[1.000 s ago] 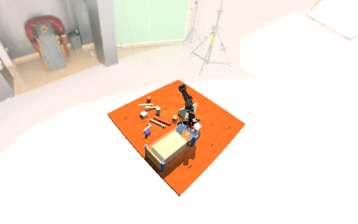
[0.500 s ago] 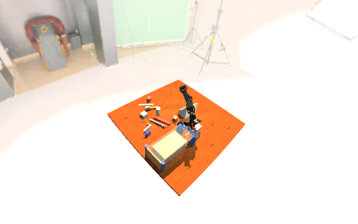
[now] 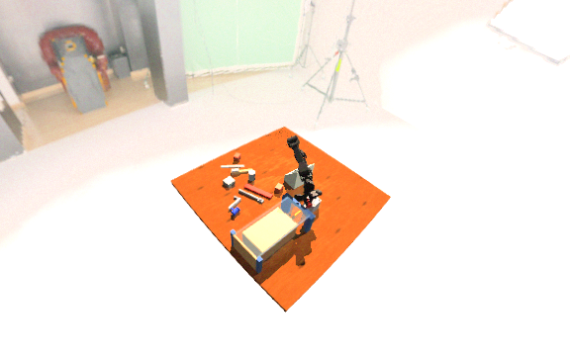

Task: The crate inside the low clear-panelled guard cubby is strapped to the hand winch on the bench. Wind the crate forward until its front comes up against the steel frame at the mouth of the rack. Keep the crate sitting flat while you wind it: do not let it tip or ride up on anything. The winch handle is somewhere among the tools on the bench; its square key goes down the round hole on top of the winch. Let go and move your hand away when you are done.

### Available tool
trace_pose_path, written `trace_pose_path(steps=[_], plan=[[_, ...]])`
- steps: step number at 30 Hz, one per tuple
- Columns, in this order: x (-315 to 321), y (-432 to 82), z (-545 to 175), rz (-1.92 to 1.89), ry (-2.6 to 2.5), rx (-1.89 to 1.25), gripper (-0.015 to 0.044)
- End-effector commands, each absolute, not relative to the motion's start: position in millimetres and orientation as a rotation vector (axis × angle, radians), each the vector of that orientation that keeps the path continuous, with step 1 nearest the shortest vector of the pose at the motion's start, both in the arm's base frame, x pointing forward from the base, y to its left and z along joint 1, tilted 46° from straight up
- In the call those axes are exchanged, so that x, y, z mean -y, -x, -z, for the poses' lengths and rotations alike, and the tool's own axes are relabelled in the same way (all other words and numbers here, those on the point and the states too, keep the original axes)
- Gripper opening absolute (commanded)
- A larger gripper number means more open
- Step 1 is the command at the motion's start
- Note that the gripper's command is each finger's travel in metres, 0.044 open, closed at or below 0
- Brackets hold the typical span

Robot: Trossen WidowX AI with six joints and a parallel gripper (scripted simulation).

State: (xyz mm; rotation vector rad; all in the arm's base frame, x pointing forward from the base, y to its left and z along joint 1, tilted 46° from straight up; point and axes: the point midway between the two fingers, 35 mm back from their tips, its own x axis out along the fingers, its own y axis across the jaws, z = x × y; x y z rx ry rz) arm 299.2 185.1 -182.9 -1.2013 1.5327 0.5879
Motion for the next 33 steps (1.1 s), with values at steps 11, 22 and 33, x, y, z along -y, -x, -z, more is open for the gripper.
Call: trace_pose_path(steps=[11,22,33], plan=[[-205.7,-288.4,202.5,-0.614,1.183,-1.526,0.0000],[-214.9,-281.4,209.7,-0.614,1.182,-1.526,0.0000],[-223.3,-273.2,215.9,-0.615,1.182,-1.526,0.0000]])
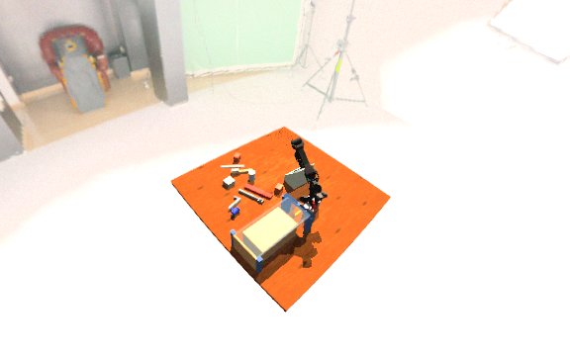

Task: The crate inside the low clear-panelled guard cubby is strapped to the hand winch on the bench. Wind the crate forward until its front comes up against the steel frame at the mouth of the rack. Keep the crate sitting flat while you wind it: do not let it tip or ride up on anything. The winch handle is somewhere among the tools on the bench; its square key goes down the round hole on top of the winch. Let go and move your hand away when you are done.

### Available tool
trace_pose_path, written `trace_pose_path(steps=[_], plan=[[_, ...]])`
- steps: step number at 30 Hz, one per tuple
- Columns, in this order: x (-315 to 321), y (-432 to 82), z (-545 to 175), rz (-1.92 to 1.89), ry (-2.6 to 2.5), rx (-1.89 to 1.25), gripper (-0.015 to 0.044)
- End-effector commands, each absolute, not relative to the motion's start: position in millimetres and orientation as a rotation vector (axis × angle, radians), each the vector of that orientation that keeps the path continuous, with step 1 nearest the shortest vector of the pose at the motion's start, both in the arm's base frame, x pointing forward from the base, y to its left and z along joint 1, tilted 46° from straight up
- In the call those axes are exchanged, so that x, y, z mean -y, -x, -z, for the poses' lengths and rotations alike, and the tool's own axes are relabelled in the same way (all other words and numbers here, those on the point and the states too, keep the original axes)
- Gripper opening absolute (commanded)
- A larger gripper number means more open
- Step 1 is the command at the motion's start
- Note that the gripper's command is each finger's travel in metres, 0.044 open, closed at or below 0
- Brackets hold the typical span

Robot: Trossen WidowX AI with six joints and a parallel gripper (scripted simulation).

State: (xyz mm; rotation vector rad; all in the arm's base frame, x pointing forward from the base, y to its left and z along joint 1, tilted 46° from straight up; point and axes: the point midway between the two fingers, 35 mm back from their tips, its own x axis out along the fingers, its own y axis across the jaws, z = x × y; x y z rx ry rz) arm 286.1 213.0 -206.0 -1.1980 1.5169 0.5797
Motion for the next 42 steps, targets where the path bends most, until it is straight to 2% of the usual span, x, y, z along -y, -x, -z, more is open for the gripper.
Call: trace_pose_path(steps=[1,42], plan=[[-224.2,-272.2,216.5,-0.616,1.182,-1.526,0.0000],[-248.0,-230.8,230.7,-0.620,1.179,-1.526,0.0000]])
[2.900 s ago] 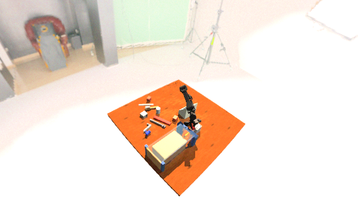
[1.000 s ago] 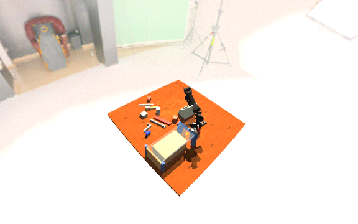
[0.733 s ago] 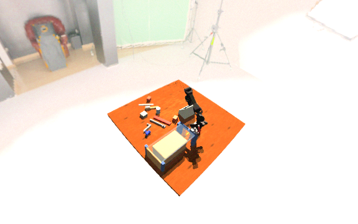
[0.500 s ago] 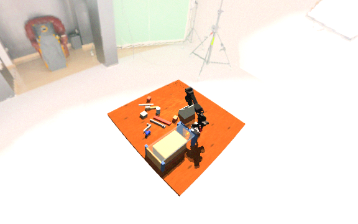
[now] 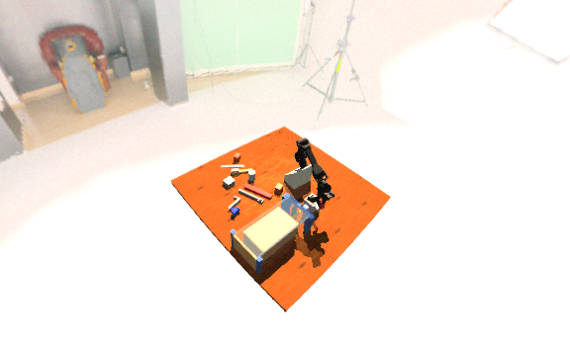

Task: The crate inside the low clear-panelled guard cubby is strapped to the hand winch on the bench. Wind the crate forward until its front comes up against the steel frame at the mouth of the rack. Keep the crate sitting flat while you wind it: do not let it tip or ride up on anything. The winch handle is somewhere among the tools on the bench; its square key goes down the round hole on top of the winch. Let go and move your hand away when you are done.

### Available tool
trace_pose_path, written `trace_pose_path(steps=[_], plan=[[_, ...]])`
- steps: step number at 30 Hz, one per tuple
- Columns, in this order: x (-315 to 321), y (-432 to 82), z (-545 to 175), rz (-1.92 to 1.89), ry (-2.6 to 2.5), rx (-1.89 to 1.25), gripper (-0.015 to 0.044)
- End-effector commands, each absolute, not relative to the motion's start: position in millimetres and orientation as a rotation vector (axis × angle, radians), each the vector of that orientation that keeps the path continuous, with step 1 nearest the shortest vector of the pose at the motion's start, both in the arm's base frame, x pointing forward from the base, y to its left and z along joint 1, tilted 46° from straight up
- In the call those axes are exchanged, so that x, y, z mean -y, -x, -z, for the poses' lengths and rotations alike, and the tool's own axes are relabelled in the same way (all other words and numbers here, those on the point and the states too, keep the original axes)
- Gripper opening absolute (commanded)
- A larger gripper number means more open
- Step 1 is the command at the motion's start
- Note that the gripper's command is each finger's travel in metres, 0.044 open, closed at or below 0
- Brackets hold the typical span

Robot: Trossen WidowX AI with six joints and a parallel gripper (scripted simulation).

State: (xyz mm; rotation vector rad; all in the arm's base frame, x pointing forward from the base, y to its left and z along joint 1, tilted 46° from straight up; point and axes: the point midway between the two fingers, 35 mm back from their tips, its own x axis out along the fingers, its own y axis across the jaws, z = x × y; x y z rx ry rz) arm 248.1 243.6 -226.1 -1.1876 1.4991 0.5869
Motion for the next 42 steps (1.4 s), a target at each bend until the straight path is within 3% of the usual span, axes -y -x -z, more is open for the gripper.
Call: trace_pose_path(steps=[1,42], plan=[[-248.5,-229.4,230.9,-0.620,1.179,-1.526,0.0000],[-256.0,-180.1,228.5,-0.623,1.177,-1.529,0.0000]])
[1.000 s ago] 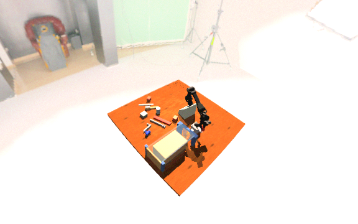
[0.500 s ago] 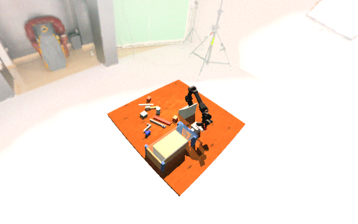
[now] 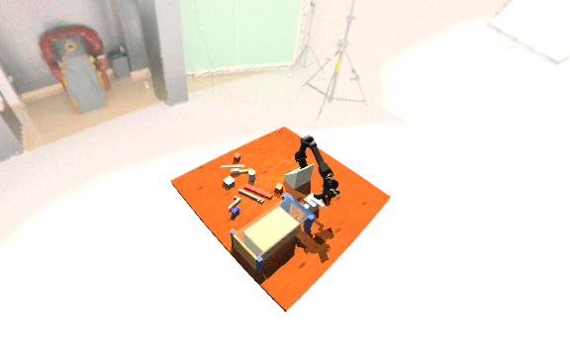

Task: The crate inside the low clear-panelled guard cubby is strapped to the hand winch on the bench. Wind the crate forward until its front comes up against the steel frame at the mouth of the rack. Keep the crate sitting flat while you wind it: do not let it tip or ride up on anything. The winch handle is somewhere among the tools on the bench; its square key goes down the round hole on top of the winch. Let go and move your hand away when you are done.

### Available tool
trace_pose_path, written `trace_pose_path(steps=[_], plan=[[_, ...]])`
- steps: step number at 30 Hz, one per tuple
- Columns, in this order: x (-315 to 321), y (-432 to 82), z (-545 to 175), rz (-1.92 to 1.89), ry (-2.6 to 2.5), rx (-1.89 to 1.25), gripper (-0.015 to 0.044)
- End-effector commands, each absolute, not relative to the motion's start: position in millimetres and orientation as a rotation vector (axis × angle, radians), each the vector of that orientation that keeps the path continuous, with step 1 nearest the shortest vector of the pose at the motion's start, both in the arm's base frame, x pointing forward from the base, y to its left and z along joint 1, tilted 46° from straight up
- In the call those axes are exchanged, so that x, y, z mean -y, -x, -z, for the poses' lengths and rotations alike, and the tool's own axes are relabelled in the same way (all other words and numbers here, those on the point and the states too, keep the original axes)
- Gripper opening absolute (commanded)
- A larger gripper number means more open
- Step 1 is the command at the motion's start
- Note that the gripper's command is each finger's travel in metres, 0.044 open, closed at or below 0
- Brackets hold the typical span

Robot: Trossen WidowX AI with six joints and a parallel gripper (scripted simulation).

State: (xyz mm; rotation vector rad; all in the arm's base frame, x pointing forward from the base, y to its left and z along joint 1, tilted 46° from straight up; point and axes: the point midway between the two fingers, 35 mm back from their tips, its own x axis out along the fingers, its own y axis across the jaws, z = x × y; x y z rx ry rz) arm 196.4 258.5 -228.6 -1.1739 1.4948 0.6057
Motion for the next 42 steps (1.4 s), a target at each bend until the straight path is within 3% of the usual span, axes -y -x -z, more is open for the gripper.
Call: trace_pose_path(steps=[1,42], plan=[[-255.9,-178.6,228.2,-0.624,1.177,-1.529,0.0000],[-245.0,-134.0,210.0,-0.626,1.177,-1.532,0.0000]])
